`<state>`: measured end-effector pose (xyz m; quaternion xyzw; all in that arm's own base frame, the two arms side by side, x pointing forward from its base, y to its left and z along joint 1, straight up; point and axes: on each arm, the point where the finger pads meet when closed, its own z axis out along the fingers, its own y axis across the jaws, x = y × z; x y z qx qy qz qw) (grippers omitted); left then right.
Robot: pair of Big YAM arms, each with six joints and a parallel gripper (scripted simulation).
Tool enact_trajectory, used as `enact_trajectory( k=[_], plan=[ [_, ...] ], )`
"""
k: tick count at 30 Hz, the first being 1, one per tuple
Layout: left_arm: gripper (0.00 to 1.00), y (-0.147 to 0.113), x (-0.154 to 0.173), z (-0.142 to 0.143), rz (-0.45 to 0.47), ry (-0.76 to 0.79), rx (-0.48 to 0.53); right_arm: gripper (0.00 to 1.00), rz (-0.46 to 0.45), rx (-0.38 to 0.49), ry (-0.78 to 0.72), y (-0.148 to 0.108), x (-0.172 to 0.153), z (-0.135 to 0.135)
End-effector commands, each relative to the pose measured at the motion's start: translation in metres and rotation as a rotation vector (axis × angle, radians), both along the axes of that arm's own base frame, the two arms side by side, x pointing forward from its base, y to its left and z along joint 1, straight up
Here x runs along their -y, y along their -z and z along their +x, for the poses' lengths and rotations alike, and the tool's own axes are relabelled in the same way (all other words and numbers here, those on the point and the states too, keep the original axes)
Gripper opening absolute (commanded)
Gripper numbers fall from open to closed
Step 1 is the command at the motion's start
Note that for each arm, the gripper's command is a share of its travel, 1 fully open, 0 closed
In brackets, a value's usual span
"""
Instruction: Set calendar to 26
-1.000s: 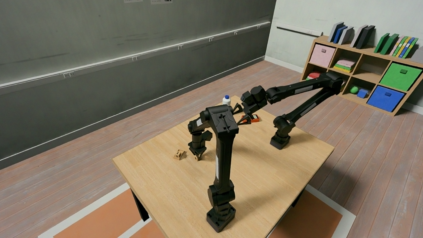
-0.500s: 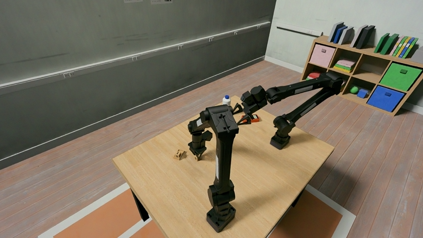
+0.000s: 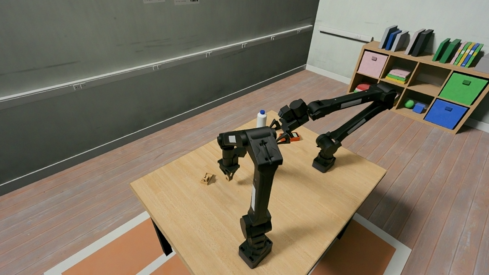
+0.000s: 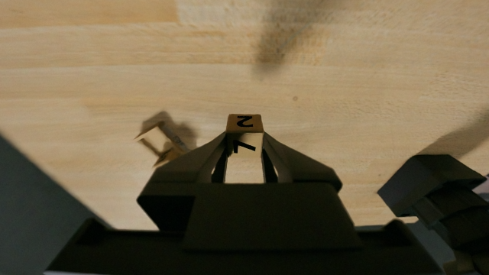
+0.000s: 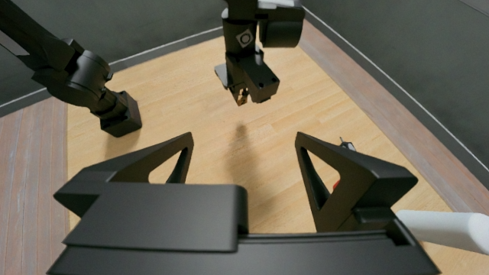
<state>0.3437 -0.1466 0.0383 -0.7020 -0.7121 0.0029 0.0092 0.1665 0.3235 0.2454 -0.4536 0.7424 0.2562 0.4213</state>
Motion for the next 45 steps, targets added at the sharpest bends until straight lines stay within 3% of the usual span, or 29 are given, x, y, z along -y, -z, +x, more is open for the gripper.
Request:
enact_trajectory(
  k=[1,5,7,12,17,26,35,45],
  plan=[
    [0.24,-0.022,0.009,0.021,-0.016,-0.001,0.033,1.00,0.006,-0.004,0.011,-0.003,-0.002,0.004],
    [0.24,-0.022,-0.005,0.047,-0.010,0.044,0.019,1.00,0.006,-0.004,0.011,-0.003,-0.002,0.004],
    [0.24,-0.022,-0.005,0.047,-0.010,0.044,0.019,1.00,0.006,-0.004,0.011,-0.003,-0.002,0.004],
    [0.24,-0.023,-0.026,0.100,-0.010,0.030,0.020,1.00,0.006,-0.004,0.011,-0.003,-0.002,0.004],
    [0.24,-0.023,-0.038,0.129,-0.003,0.006,0.006,1.00,0.006,-0.004,0.011,-0.003,-0.002,0.004],
    [0.24,-0.031,-0.034,0.136,-0.002,-0.044,0.022,1.00,0.006,-0.004,0.011,-0.003,-0.002,0.004],
    [0.24,-0.031,-0.035,0.131,-0.016,-0.397,0.042,1.00,0.006,-0.004,0.011,-0.003,-0.002,0.004],
    [0.24,-0.030,-0.035,0.130,-0.016,-0.403,0.038,1.00,0.006,-0.004,0.011,-0.003,-0.002,0.004]
  ],
)
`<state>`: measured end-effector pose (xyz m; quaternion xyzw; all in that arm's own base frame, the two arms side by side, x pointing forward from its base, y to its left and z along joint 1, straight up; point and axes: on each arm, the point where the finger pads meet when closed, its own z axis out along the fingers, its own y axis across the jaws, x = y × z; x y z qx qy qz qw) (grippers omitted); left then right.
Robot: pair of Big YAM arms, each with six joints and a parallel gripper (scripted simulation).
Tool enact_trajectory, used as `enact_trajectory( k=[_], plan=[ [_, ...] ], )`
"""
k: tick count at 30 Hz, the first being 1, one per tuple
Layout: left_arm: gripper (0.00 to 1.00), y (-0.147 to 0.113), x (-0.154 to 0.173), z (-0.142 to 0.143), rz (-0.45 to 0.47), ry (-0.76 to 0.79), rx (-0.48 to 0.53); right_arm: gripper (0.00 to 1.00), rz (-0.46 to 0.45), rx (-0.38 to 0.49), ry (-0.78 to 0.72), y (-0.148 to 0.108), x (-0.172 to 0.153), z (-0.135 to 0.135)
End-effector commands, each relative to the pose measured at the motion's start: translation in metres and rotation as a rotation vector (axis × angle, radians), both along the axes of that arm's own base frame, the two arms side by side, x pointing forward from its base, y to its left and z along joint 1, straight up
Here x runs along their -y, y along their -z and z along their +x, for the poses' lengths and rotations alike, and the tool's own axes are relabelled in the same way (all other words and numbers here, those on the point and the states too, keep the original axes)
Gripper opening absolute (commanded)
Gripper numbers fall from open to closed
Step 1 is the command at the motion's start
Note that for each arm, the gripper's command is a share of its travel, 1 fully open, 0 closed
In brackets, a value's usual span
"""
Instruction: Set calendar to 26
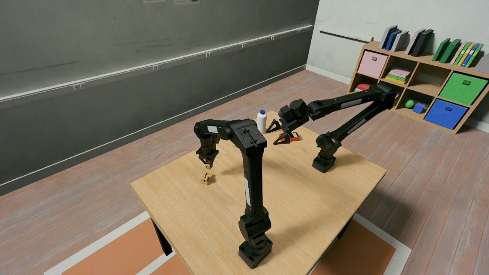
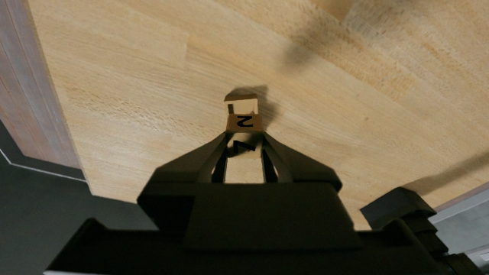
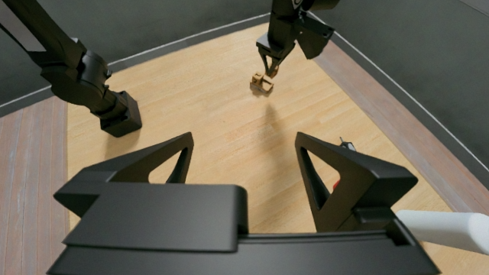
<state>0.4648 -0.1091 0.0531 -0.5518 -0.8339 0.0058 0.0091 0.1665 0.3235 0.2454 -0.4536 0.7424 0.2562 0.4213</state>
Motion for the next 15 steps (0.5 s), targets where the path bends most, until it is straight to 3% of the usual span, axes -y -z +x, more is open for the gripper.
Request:
enact_trajectory(
  k=[1,7,15],
  plan=[
    [0.24,-0.008,0.002,0.009,-0.004,-0.015,0.034,1.00,0.006,-0.004,0.011,-0.003,-0.002,0.004],
    [0.24,0.018,0.000,-0.001,0.004,-0.015,-0.002,1.00,0.006,-0.004,0.011,-0.003,-0.002,0.004],
    [0.24,0.027,0.002,0.008,-0.001,-0.015,0.018,1.00,0.006,-0.004,0.011,-0.003,-0.002,0.004]
  ],
)
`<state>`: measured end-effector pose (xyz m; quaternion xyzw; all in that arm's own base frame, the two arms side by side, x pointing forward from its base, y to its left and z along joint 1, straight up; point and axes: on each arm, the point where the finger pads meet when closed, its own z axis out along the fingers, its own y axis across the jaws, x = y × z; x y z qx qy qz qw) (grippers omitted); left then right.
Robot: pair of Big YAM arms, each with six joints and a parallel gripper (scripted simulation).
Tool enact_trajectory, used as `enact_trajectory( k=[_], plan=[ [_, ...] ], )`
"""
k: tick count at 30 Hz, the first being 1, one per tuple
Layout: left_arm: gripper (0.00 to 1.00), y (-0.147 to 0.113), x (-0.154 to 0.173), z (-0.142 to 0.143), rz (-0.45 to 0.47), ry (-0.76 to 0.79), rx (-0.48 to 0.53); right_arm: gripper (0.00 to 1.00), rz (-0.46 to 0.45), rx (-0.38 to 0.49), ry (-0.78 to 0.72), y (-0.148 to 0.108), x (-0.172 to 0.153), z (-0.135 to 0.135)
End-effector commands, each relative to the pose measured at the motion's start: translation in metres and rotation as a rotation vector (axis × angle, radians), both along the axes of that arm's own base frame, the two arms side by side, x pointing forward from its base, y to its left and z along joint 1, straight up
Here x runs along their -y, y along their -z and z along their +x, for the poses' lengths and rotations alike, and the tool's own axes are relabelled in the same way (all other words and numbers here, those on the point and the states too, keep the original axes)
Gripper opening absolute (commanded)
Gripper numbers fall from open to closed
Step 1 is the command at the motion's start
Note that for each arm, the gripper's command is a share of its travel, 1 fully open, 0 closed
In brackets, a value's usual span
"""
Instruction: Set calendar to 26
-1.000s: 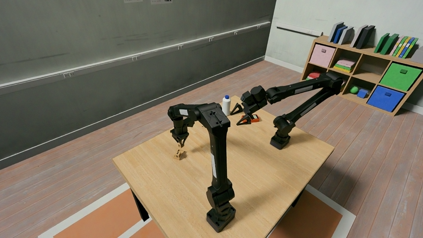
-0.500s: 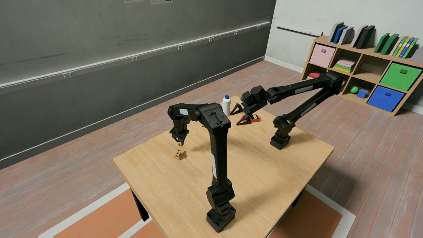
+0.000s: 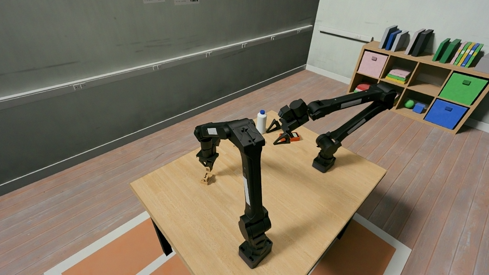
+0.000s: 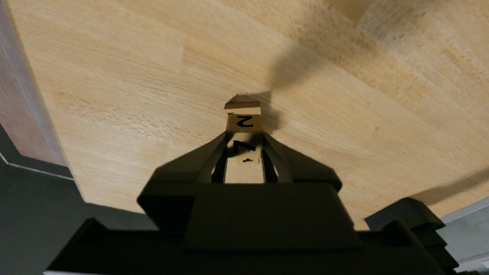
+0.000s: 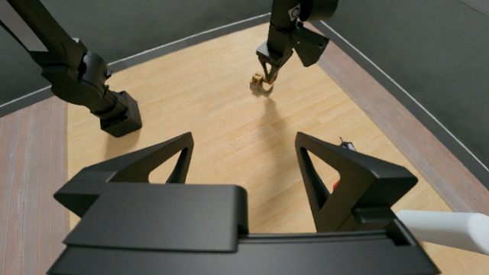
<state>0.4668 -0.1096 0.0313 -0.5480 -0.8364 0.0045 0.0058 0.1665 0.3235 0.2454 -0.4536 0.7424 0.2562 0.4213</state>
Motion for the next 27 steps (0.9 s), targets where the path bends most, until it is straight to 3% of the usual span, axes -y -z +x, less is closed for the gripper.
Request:
enact_trajectory(
  k=[1,11,17,27],
  plan=[
    [0.24,0.009,0.001,0.003,0.002,-0.006,0.005,1.00,0.006,-0.004,0.011,-0.003,-0.002,0.004],
    [0.24,0.005,0.001,0.007,0.000,-0.031,0.028,1.00,0.006,-0.004,0.011,-0.003,-0.002,0.004],
    [0.24,0.014,-0.016,0.003,0.000,-0.099,0.031,1.00,0.006,-0.004,0.011,-0.003,-0.002,0.004],
    [0.24,0.017,-0.012,0.005,0.002,-0.079,0.008,1.00,0.006,-0.004,0.011,-0.003,-0.002,0.004]
  ],
)
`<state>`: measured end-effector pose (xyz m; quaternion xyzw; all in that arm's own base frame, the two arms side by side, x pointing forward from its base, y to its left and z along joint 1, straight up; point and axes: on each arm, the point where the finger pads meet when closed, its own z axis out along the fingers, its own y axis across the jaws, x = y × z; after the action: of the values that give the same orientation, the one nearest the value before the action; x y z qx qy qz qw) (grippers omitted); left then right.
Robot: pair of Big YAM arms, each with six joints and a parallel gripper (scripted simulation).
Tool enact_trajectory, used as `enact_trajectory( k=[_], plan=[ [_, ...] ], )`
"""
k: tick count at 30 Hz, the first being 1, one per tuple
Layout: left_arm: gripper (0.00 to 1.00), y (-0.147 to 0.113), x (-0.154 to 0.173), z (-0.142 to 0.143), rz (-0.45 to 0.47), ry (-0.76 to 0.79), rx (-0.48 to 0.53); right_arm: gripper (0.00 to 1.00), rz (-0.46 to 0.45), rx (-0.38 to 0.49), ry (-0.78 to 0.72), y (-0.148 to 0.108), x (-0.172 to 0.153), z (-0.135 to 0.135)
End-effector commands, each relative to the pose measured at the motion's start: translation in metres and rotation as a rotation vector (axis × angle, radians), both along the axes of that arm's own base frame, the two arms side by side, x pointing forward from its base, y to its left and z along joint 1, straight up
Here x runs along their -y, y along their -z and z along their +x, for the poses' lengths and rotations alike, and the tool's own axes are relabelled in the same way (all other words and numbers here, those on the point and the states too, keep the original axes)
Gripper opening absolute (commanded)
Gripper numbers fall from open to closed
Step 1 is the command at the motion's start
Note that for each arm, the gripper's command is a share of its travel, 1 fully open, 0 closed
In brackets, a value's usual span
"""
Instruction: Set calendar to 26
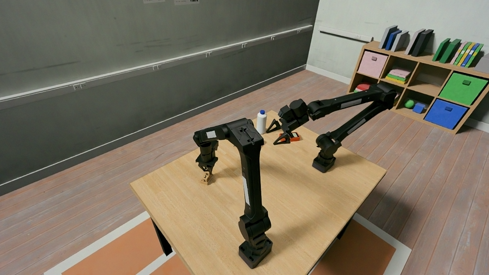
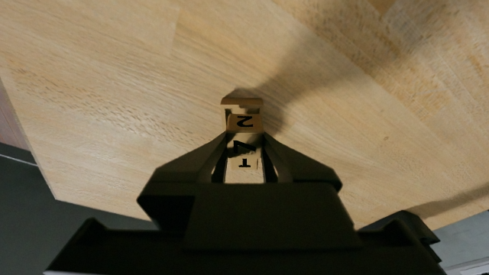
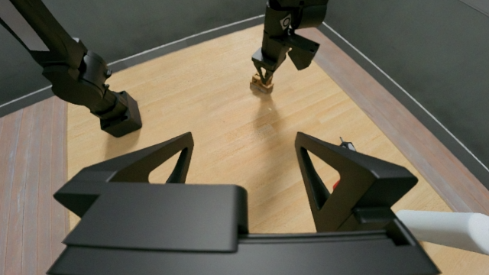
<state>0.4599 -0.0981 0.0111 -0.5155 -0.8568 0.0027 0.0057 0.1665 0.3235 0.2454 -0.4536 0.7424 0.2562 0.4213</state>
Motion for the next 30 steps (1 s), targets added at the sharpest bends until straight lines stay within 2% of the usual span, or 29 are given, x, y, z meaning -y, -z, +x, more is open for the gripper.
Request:
enact_trajectory(
  k=[1,5,6,9,10,14,17,20,23,24,26,30],
  plan=[
    [0.24,-0.003,0.000,0.015,-0.003,-0.003,0.017,1.00,0.006,-0.004,0.011,-0.003,-0.002,0.004],
    [0.24,-0.002,0.000,0.019,-0.005,-0.006,0.030,1.00,0.006,-0.004,0.011,-0.003,-0.002,0.004],
    [0.24,0.003,-0.003,0.010,-0.002,-0.007,0.016,1.00,0.006,-0.004,0.011,-0.003,-0.002,0.004],
    [0.24,0.012,-0.004,0.009,0.001,-0.010,0.013,1.00,0.006,-0.004,0.011,-0.003,-0.002,0.004],
    [0.24,0.021,-0.007,-0.002,0.005,-0.011,-0.008,1.00,0.006,-0.004,0.011,-0.003,-0.002,0.004],
    [0.24,0.025,-0.006,0.010,0.002,-0.015,0.013,1.00,0.006,-0.004,0.011,-0.003,-0.002,0.004],
    [0.24,0.038,-0.008,-0.003,0.007,-0.017,-0.010,1.00,0.006,-0.004,0.011,-0.003,-0.002,0.004],
    [0.24,0.040,-0.008,-0.003,0.007,-0.018,-0.013,1.00,0.006,-0.004,0.011,-0.003,-0.002,0.004],
    [0.24,0.038,-0.007,0.001,0.005,-0.018,-0.004,1.00,0.006,-0.004,0.011,-0.003,-0.002,0.004],
    [0.24,0.016,-0.004,0.019,-0.004,-0.021,0.039,1.00,0.006,-0.004,0.011,-0.003,-0.002,0.004],
    [0.24,0.005,0.003,0.017,-0.002,-0.015,0.027,1.00,0.006,-0.004,0.011,-0.003,-0.002,0.004],
    [0.24,0.005,0.003,0.018,-0.003,-0.010,0.031,1.00,0.006,-0.004,0.011,-0.003,-0.002,0.004]
  ],
)
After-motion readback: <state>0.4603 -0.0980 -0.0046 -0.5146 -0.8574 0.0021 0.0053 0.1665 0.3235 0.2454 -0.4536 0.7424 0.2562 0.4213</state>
